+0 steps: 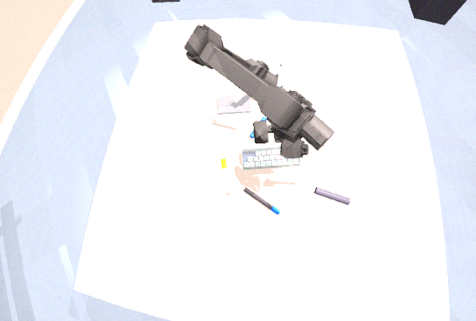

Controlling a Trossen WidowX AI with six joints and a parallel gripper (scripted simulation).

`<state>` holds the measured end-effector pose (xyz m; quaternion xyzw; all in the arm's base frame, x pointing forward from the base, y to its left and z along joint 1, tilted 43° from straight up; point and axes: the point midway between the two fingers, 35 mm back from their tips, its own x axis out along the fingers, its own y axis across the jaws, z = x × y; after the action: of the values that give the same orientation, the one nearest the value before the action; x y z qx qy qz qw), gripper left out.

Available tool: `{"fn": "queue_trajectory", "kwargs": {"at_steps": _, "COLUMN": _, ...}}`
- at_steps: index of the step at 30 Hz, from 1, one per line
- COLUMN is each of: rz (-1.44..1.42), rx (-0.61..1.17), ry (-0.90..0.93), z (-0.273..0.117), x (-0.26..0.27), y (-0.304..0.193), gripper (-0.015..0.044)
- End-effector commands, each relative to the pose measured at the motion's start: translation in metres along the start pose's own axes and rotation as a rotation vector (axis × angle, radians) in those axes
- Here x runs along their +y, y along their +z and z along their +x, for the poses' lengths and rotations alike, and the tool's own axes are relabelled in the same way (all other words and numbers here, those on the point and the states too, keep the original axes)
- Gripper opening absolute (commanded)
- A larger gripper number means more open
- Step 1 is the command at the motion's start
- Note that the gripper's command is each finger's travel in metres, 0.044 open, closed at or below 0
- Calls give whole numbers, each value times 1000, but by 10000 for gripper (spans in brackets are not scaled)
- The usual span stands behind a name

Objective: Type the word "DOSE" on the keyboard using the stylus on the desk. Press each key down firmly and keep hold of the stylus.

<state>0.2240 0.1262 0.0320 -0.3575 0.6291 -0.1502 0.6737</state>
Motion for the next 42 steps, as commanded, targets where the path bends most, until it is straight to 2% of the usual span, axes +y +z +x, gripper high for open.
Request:
{"fn": "queue_trajectory", "kwargs": {"at_steps": 1, "rz": 11, "rx": 9, "ry": 4, "z": 1, "x": -2, "y": -1, "gripper": 79}}
{"fn": "queue_trajectory", "kwargs": {"at_steps": 4, "rz": 172, "rx": 135, "ry": 53, "z": 13, "x": -27, "y": -22, "gripper": 150}}
{"fn": "queue_trajectory", "kwargs": {"at_steps": 11, "rz": 636, "rx": 500, "ry": 157, "z": 33, "x": -74, "y": -92, "gripper": 150}}
{"fn": "queue_trajectory", "kwargs": {"at_steps": 42, "rz": 648, "rx": 509, "ry": 158, "z": 52, "x": -74, "y": -91, "gripper": 150}}
